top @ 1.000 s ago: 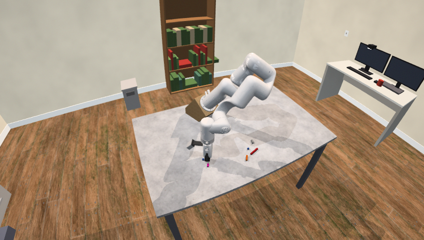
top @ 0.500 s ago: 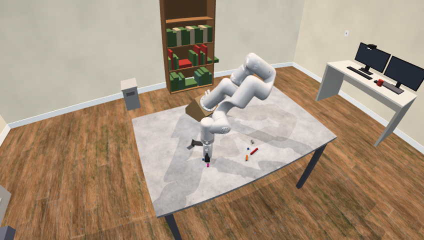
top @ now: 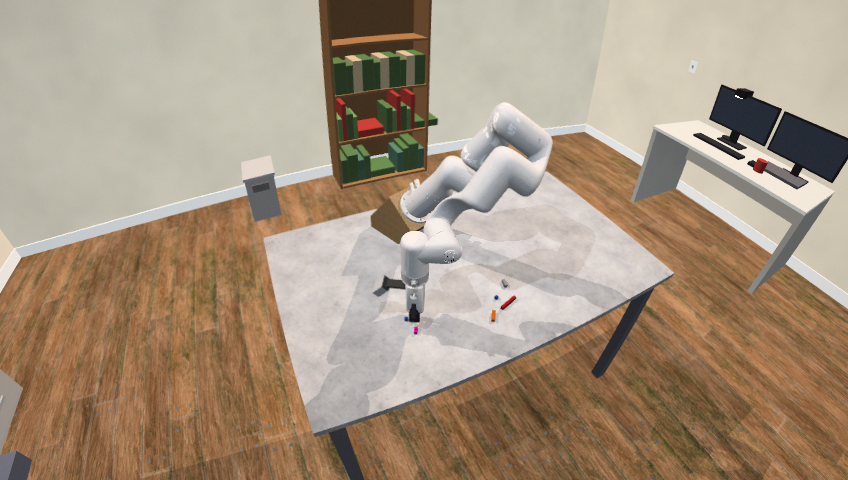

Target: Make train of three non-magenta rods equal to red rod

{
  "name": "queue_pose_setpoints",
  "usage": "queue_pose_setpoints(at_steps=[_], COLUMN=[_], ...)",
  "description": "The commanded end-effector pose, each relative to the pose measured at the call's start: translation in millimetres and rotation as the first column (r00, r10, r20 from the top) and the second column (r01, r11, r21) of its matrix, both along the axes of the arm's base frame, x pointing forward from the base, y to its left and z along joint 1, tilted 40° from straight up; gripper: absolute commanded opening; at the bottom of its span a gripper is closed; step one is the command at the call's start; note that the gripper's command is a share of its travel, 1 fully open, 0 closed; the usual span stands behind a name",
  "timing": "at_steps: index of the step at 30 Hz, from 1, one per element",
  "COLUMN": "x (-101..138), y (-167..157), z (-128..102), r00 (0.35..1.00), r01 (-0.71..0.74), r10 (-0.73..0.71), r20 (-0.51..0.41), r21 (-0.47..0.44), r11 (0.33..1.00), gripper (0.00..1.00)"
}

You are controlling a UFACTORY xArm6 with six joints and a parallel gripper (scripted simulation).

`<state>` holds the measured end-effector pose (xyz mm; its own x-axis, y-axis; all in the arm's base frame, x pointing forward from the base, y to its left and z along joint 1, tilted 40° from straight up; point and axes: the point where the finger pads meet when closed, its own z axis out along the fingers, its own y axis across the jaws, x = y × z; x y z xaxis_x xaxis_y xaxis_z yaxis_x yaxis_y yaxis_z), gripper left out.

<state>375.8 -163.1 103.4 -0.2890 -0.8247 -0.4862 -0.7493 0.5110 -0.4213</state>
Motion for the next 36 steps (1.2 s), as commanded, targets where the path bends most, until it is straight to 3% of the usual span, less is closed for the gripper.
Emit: queue_pose_setpoints(at_steps=[1, 14, 22, 23, 36], x=[-8, -43, -47, -47, -47], y=[-4, -18, -20, -20, -20], z=[12, 57, 62, 62, 62], r00=[1.000, 1.000, 1.000, 1.000, 1.000], r01=[0.001, 0.001, 0.001, 0.001, 0.001], r10=[-0.001, -0.001, -0.001, -0.001, -0.001], r20=[0.001, 0.001, 0.001, 0.001, 0.001], r21=[-0.001, -0.001, -0.001, -0.001, -0.001], r11=[1.000, 1.000, 1.000, 1.000, 1.000], gripper=[0.24, 0.24, 0.24, 1.00, 1.00])
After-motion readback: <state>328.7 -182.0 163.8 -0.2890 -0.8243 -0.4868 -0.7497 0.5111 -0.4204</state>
